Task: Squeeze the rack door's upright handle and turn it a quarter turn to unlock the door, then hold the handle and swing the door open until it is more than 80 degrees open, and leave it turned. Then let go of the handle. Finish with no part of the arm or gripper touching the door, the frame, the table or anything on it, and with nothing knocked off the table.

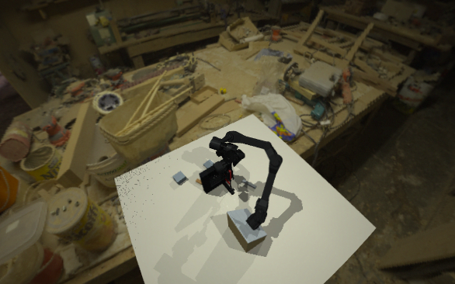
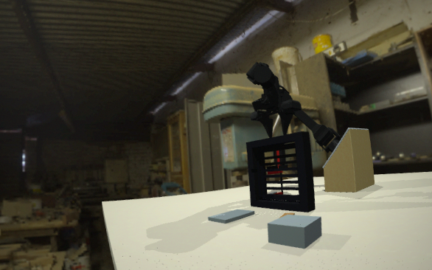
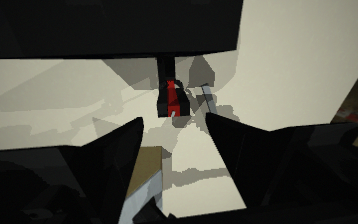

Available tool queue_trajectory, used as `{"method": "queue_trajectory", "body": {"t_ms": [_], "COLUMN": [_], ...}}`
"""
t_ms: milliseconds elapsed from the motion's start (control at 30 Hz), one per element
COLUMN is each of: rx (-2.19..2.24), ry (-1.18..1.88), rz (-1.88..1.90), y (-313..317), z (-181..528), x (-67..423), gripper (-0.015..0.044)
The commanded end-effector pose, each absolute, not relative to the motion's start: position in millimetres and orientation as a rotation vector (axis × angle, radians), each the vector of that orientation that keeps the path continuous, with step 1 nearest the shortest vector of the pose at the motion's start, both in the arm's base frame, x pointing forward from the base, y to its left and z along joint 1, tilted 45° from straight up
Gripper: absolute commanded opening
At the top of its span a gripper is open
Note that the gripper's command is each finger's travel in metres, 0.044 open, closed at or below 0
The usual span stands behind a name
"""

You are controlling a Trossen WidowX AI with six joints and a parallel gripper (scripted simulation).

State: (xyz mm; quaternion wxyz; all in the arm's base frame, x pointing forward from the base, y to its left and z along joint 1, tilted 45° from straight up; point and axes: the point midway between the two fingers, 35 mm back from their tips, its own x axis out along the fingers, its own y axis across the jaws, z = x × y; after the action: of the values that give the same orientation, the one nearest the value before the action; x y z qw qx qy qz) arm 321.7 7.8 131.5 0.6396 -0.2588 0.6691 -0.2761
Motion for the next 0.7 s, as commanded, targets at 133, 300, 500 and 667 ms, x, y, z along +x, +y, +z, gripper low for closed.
{"method": "queue_trajectory", "body": {"t_ms": [133, 300, 500, 667], "rx": [-0.599, -0.599, -0.599, -0.599], "ry": [1.53, 1.529, 1.529, 1.529], "rz": [-0.631, -0.631, -0.631, -0.631], "y": [-1.2, -7.0, -13.9, -19.7], "z": [121.6, 115.7, 108.8, 103.1], "x": [322.6, 322.6, 322.4, 321.9], "gripper": [0.0294, 0.0294, 0.0294, 0.0294]}}
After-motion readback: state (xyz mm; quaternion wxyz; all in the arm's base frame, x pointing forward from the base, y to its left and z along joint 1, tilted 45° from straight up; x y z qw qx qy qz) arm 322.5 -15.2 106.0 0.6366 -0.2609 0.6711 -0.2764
